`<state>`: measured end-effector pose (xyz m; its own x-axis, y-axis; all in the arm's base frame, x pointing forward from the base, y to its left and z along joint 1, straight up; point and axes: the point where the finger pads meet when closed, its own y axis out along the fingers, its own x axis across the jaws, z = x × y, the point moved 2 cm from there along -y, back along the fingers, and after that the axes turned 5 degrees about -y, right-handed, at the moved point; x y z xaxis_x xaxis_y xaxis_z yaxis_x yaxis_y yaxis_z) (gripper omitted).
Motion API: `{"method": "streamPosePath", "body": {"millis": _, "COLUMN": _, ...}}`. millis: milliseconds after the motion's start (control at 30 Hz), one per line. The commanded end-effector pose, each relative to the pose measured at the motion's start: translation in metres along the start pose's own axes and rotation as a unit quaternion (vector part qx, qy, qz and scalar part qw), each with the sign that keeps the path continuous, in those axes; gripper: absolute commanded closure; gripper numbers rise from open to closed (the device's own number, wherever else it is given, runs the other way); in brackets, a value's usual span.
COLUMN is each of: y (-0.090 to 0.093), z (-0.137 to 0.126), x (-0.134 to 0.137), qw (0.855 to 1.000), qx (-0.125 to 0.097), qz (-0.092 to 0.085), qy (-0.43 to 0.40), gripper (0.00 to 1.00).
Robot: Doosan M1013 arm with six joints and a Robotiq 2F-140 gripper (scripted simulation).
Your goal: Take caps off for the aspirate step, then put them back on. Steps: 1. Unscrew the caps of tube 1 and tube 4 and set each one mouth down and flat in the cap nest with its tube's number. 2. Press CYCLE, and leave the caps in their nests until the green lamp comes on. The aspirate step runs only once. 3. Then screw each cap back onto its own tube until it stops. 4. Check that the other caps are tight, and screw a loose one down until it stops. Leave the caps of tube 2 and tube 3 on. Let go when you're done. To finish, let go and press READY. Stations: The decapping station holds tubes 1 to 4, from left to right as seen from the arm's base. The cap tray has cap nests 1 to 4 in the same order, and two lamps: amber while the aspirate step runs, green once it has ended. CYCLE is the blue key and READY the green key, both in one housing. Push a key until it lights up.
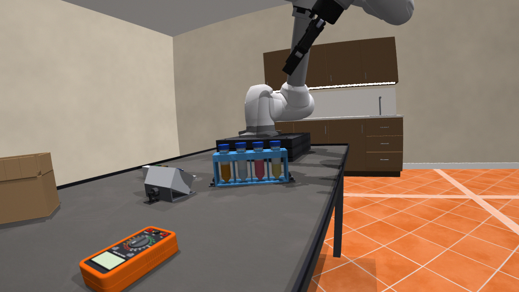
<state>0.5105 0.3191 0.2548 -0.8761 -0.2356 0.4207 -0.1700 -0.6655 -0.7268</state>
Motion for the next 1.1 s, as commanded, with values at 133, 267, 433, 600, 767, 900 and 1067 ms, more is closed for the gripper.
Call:
{"method": "streamPosePath", "body": {"millis": 133, "y": -0.0007, "z": 0.0004, "x": 0.0002, "qw": 1.000, "qx": 0.000, "qz": 0.001, "qy": 0.000, "gripper": 0.00}}
{"method": "streamPosePath", "body": {"millis": 267, "y": -0.0007, "z": 0.0004, "x": 0.0002, "qw": 1.000, "qx": 0.000, "qz": 0.001, "qy": 0.000, "gripper": 0.00}}
{"method": "streamPosePath", "body": {"millis": 433, "y": -0.0007, "z": 0.0004, "x": 0.0002, "qw": 1.000, "qx": 0.000, "qz": 0.001, "qy": 0.000, "gripper": 0.00}}
{"method": "streamPosePath", "body": {"millis": 600, "y": -0.0007, "z": 0.0004, "x": 0.0002, "qw": 1.000, "qx": 0.000, "qz": 0.001, "qy": 0.000, "gripper": 0.59}}
{"method": "streamPosePath", "body": {"millis": 767, "y": -0.0007, "z": 0.0004, "x": 0.0002, "qw": 1.000, "qx": 0.000, "qz": 0.001, "qy": 0.000, "gripper": 0.59}}
{"method": "streamPosePath", "body": {"millis": 900, "y": -0.0007, "z": 0.0004, "x": 0.0002, "qw": 1.000, "qx": 0.000, "qz": 0.001, "qy": 0.000, "gripper": 0.59}}
{"method": "streamPosePath", "body": {"millis": 1067, "y": -0.0007, "z": 0.0004, "x": 0.0002, "qw": 1.000, "qx": 0.000, "qz": 0.001, "qy": 0.000, "gripper": 0.59}}
